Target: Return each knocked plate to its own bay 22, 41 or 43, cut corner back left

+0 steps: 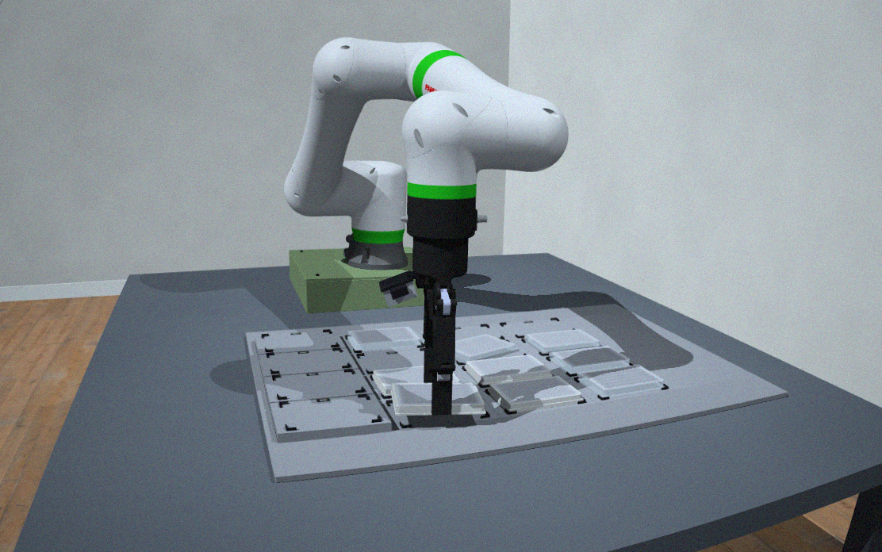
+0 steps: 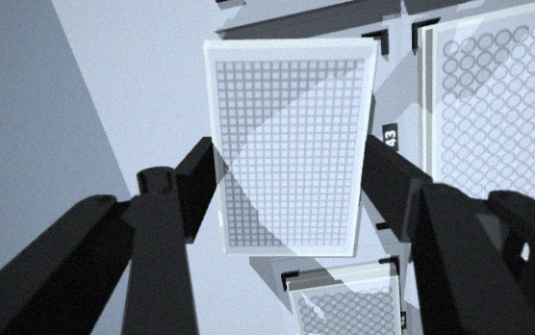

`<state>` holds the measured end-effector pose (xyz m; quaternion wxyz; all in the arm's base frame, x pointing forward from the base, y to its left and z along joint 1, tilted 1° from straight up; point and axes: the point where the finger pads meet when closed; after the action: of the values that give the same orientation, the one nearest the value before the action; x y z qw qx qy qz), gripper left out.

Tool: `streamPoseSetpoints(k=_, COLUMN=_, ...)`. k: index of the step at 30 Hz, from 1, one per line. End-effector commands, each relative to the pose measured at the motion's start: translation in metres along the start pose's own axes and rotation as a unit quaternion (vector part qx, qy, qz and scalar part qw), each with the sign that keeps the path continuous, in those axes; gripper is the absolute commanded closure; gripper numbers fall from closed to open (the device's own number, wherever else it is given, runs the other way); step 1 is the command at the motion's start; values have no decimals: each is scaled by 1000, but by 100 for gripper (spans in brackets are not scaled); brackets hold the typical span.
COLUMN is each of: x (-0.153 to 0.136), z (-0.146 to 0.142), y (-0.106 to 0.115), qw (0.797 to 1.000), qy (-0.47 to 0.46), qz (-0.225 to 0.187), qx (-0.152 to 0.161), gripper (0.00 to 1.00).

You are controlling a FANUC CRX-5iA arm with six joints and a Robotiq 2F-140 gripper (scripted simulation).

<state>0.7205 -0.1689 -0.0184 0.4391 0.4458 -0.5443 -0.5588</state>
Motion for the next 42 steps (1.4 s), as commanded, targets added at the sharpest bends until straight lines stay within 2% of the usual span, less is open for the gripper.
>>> streamPoseSetpoints(k=1, x=0, z=-1, y=5, qw=1000, qy=0, qz=0, qx=1, gripper=90)
streamPoseSetpoints(k=12, x=0, z=-1, y=18, qw=1000, qy=0, qz=0, qx=1, gripper=90)
streamPoseSetpoints(k=19, x=0, z=-1, y=18, qw=1000, qy=0, qz=0, qx=1, gripper=90)
streamPoseSetpoints(k=25, x=-4, z=15, y=17, qw=996, qy=90, qz=0, qx=1, gripper=90)
streamPoseSetpoints(k=29, x=-6, z=26, y=17, qw=996, qy=90, qz=0, qx=1, gripper=90)
streamPoseSetpoints(k=42, x=-6, z=26, y=17, qw=996, qy=90, qz=0, qx=1, gripper=90)
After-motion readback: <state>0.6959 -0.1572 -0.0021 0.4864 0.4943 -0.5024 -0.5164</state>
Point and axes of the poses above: the point where the finger pads meet when closed, its own y axis back along the fingers, its own z axis across the jaws, x = y × z, and after that the axes turned 4 degrees about y, right-handed
